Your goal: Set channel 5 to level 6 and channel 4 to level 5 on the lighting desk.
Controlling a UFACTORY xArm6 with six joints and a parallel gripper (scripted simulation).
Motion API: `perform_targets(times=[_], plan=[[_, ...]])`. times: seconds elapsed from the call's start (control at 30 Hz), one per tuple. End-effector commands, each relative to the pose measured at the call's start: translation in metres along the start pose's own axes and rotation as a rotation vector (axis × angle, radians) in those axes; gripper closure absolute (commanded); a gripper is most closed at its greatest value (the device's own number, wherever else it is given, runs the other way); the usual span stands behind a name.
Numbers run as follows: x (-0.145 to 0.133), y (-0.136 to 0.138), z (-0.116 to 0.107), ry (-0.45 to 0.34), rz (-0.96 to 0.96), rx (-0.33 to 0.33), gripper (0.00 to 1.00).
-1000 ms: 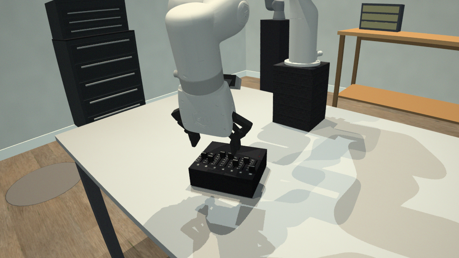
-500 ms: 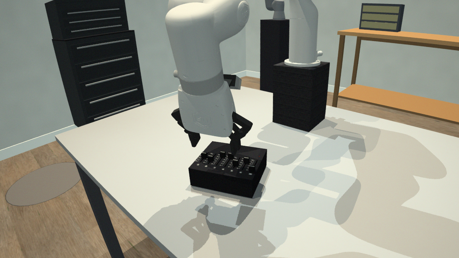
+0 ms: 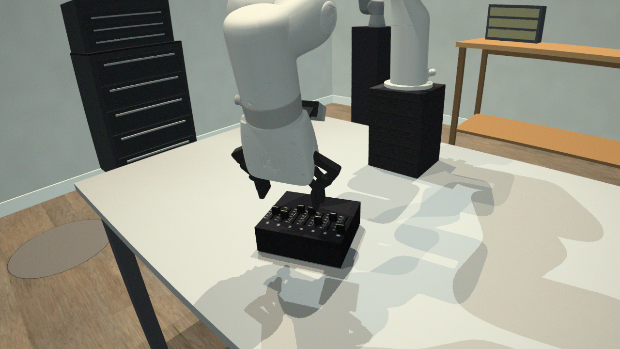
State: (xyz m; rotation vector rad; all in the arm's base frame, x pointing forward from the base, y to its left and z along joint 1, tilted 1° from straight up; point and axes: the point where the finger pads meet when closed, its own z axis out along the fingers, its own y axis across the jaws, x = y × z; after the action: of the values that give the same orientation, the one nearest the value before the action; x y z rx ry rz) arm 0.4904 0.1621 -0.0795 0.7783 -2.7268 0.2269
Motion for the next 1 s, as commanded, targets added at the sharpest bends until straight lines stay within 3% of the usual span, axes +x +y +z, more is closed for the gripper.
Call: perform_targets(times=[0.0,0.5,0.73,0.97], plan=[[-0.001,0.000,-0.002,-0.005,0.001,0.001,0.00],[-0.001,0.000,-0.002,-0.005,-0.003,0.001,0.00],[0.005,-0.001,-0.005,-0.033,-0.106,-0.006,0.00],[0.033,-0.002,-0.016,-0.141,-0.504,0.005,0.00]])
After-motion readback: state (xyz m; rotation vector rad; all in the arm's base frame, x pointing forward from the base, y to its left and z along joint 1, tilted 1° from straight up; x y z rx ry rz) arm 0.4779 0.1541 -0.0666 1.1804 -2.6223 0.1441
